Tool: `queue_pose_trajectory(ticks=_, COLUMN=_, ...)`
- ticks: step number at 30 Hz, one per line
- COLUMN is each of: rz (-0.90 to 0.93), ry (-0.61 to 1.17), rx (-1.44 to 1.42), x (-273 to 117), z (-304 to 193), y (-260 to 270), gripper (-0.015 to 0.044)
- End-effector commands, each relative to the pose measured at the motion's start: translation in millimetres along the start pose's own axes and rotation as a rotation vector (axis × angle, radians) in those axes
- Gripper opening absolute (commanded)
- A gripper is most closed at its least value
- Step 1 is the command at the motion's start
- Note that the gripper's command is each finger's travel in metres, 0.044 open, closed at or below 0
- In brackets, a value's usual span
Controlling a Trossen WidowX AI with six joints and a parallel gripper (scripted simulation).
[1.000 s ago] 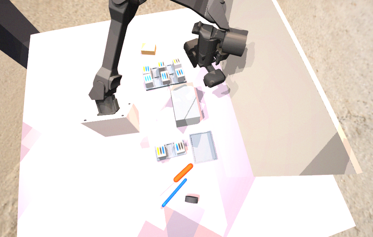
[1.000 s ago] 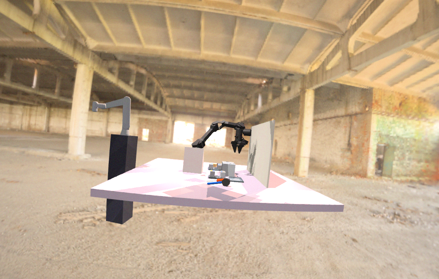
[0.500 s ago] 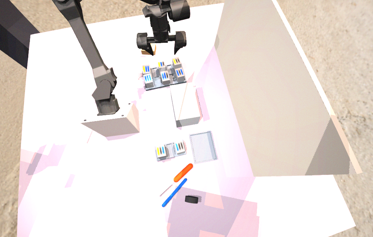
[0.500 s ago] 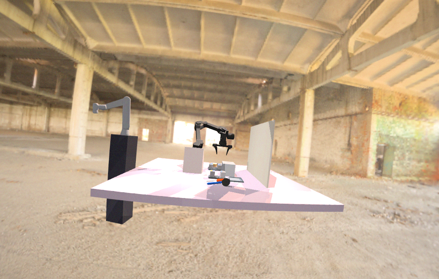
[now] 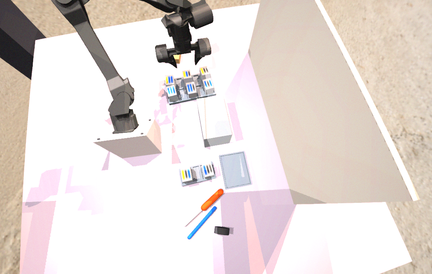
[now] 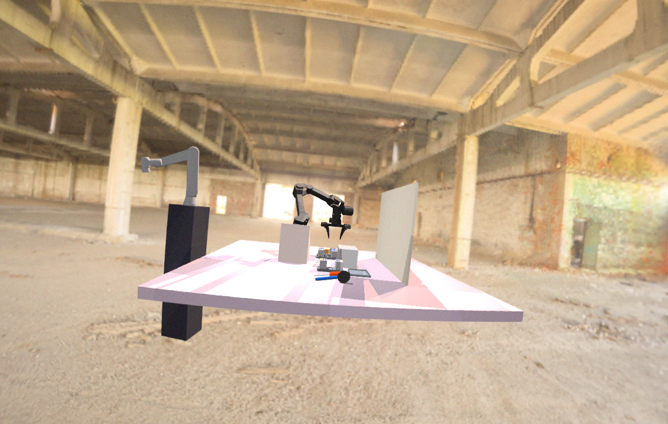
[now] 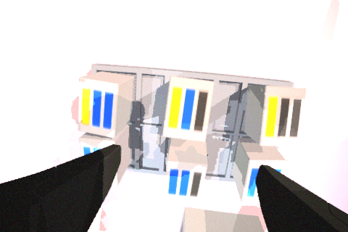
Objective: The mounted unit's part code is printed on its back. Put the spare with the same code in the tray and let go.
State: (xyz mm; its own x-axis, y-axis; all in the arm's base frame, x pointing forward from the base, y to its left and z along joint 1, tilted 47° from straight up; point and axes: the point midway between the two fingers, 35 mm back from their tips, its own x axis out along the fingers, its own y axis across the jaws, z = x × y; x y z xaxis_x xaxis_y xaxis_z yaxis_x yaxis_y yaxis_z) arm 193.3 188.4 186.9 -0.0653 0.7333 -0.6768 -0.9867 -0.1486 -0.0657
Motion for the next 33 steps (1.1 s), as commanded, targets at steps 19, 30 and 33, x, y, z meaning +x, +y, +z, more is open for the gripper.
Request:
queue_pose_trajectory(ticks=19, rz=0.002, ry=0.004, rx=0.001, x=31, z=2, y=1, gripper=0.0300)
queue_pose_trajectory(ticks=30, rz=0.003, ry=0.006, rx=0.000, x=49, z=2, y=-1, gripper=0.0300)
queue_pose_trajectory(ticks=33, rz=0.003, ry=0.006, rx=0.000, x=54, z=2, y=-1, gripper=0.0300)
